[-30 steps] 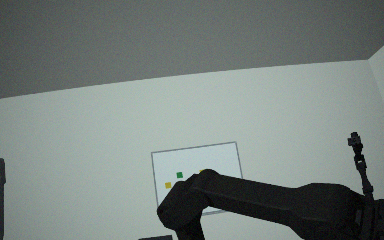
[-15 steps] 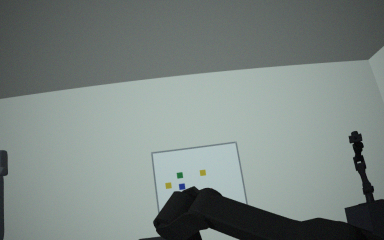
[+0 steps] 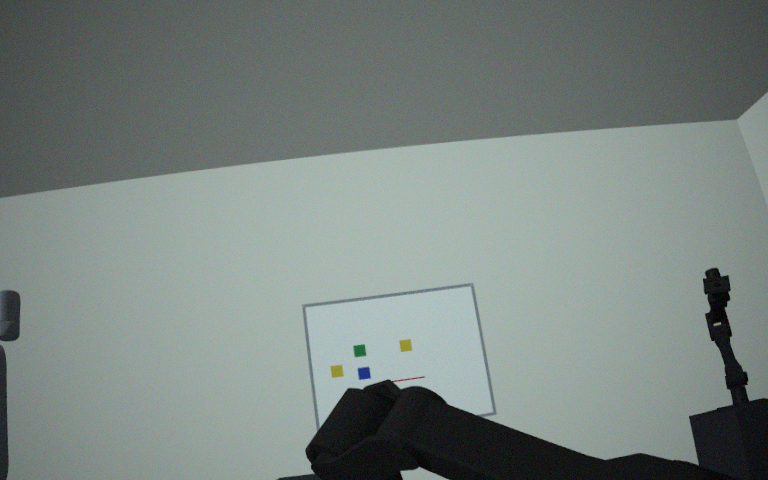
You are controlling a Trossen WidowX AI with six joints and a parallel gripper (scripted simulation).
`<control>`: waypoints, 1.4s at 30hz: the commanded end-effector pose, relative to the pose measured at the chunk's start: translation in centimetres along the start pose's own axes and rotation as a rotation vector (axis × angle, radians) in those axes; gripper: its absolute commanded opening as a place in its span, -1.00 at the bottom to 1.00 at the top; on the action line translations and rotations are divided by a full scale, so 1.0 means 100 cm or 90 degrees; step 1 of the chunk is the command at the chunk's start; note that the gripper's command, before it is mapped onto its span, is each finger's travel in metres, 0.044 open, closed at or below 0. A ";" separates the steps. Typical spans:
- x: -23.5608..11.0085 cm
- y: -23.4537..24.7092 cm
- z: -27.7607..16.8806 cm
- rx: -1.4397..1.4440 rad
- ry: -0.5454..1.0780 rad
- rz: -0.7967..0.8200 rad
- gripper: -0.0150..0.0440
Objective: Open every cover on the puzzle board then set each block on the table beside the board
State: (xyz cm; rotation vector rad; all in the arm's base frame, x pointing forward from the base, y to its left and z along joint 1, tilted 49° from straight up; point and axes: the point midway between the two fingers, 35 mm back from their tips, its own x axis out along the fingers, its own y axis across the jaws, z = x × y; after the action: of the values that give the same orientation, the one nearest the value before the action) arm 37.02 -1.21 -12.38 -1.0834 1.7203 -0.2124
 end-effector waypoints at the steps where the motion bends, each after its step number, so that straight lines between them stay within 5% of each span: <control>1: 0.004 0.000 -0.002 -0.004 0.004 -0.002 -0.49; 31: -0.006 0.002 0.004 -0.002 0.003 -0.002 -0.49; 36: -0.026 0.002 0.005 -0.004 0.002 -0.001 -0.05; 42: -0.059 0.002 0.004 -0.002 0.002 0.000 0.00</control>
State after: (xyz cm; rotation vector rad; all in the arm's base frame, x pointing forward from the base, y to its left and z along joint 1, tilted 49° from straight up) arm 37.33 2.27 -9.98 -1.0995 1.7281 -0.2081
